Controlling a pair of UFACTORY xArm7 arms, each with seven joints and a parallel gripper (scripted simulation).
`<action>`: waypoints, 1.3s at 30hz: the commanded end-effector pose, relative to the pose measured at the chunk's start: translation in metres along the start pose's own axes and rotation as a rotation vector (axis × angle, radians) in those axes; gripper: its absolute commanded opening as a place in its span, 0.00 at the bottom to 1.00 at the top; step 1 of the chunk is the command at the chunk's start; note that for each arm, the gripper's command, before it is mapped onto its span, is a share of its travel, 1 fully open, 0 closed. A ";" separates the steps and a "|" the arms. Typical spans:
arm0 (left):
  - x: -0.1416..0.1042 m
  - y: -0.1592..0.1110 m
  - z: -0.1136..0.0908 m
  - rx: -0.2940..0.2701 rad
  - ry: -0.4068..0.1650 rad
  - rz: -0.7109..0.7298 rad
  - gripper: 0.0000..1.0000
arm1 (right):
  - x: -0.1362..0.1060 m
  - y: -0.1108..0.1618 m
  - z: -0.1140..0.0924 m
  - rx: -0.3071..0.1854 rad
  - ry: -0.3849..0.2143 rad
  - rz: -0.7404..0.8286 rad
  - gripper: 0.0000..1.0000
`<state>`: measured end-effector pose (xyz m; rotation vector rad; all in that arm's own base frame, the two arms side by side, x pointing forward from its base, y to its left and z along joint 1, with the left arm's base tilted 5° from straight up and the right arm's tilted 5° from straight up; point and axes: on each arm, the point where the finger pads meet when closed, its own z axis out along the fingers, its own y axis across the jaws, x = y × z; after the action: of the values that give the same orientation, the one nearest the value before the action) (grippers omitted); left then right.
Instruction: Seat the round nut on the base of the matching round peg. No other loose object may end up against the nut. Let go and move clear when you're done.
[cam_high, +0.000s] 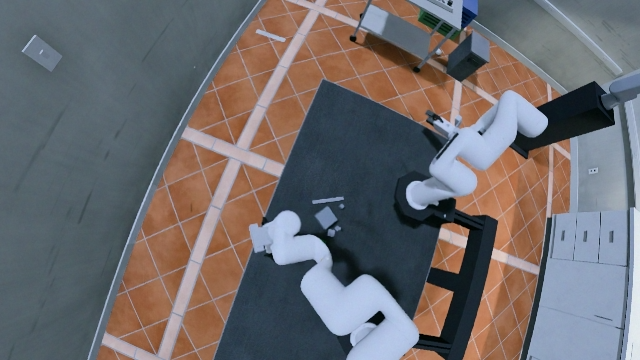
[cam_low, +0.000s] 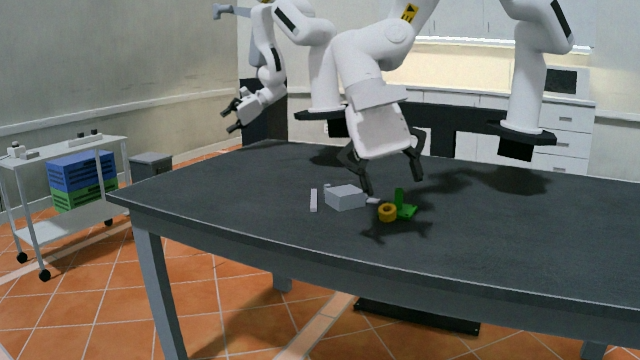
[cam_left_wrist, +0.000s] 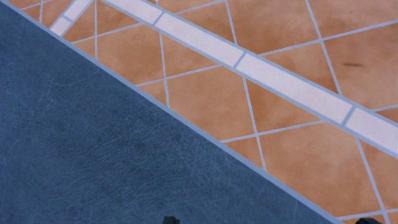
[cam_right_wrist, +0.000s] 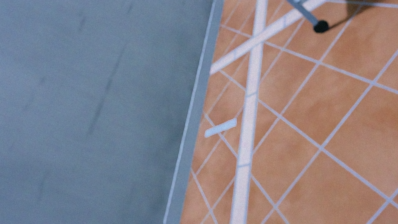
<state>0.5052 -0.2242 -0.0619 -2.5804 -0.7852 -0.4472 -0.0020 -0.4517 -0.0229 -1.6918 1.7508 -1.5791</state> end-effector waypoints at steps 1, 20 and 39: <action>0.002 0.000 -0.001 -0.001 -0.001 -0.002 1.00 | 0.001 0.000 0.000 0.000 0.001 -0.001 1.00; 0.085 -0.066 0.016 0.050 -0.094 -0.091 1.00 | 0.001 0.000 0.000 0.000 0.001 -0.001 1.00; 0.227 -0.308 0.049 0.103 -0.345 -0.354 1.00 | 0.001 0.000 0.000 0.000 0.001 -0.001 1.00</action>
<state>0.5274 0.0891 0.0556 -2.4669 -1.2742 -0.1066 -0.0020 -0.4517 -0.0229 -1.6918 1.7508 -1.5791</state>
